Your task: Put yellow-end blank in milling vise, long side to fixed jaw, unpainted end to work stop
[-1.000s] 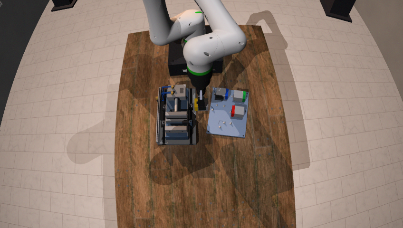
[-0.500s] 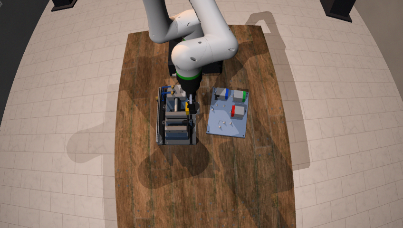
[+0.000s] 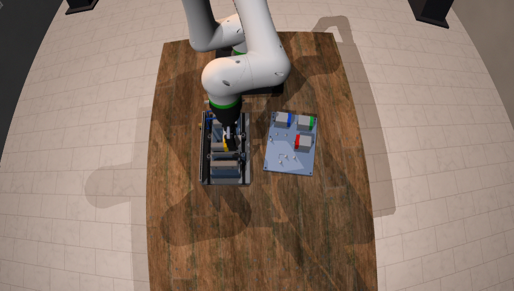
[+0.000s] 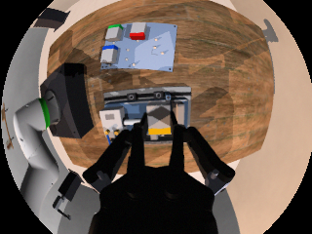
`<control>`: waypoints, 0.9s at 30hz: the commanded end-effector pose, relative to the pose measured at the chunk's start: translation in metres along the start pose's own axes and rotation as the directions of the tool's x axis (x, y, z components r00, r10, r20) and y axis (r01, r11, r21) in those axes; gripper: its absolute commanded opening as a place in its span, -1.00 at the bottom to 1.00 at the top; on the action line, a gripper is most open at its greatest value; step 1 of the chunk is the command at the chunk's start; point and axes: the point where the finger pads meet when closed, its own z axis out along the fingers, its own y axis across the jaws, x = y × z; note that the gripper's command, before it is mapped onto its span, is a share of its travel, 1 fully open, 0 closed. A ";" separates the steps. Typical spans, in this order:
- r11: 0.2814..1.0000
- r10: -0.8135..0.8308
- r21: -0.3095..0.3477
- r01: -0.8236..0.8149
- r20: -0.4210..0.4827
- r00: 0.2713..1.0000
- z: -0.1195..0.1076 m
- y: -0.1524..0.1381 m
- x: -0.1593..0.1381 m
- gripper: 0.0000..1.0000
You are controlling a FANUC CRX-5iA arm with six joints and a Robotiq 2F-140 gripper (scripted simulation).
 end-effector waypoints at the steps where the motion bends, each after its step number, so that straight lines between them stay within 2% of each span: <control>1: 1.000 -0.001 -0.001 0.001 -0.001 1.000 0.000 0.006 -0.012 -0.80; 19: 1.000 -0.001 -0.001 0.001 0.000 1.000 0.002 0.026 -0.060 -0.80; 27: 1.000 0.000 -0.001 0.000 0.000 1.000 0.001 0.024 -0.056 -0.80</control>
